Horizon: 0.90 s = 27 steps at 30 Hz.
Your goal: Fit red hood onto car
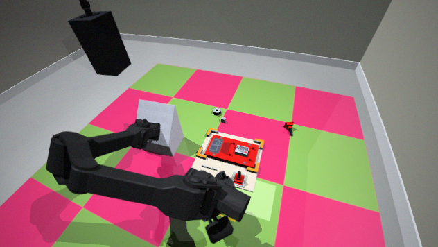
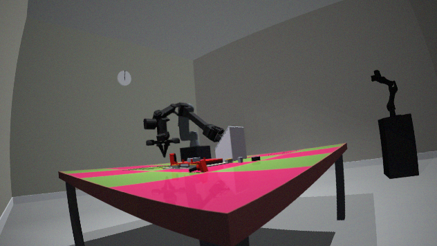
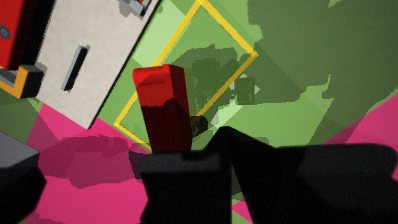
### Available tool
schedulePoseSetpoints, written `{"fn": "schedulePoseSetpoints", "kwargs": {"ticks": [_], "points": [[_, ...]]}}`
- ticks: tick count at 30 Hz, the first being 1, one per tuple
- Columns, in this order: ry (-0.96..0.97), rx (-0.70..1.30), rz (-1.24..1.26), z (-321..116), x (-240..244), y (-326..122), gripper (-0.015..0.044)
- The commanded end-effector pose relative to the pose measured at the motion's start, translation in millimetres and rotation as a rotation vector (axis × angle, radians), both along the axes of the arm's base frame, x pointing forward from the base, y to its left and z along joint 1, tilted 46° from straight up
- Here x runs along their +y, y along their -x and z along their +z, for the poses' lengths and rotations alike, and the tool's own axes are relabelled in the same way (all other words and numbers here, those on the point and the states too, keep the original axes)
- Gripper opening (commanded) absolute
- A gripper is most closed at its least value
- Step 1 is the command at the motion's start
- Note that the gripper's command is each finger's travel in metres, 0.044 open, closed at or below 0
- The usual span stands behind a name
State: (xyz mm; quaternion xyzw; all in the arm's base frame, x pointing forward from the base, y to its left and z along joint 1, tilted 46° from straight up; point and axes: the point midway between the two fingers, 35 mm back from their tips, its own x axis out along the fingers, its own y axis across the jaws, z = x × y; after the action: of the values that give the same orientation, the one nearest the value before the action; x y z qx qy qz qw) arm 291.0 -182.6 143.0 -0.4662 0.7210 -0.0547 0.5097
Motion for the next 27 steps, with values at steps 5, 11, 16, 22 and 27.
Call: {"fn": "schedulePoseSetpoints", "kwargs": {"ticks": [5,11,16,22,27], "points": [[-0.004,0.002,0.005,-3.5,2.3,1.2,0.0000],[-0.004,0.002,0.005,-5.6,4.7,3.2,0.0000],[-0.005,0.002,0.005,-7.5,6.7,5.0,0.0000],[-0.005,0.002,0.005,-9.6,9.0,7.1,0.0000],[-0.006,0.002,0.005,-11.4,11.0,8.8,0.0000]]}}
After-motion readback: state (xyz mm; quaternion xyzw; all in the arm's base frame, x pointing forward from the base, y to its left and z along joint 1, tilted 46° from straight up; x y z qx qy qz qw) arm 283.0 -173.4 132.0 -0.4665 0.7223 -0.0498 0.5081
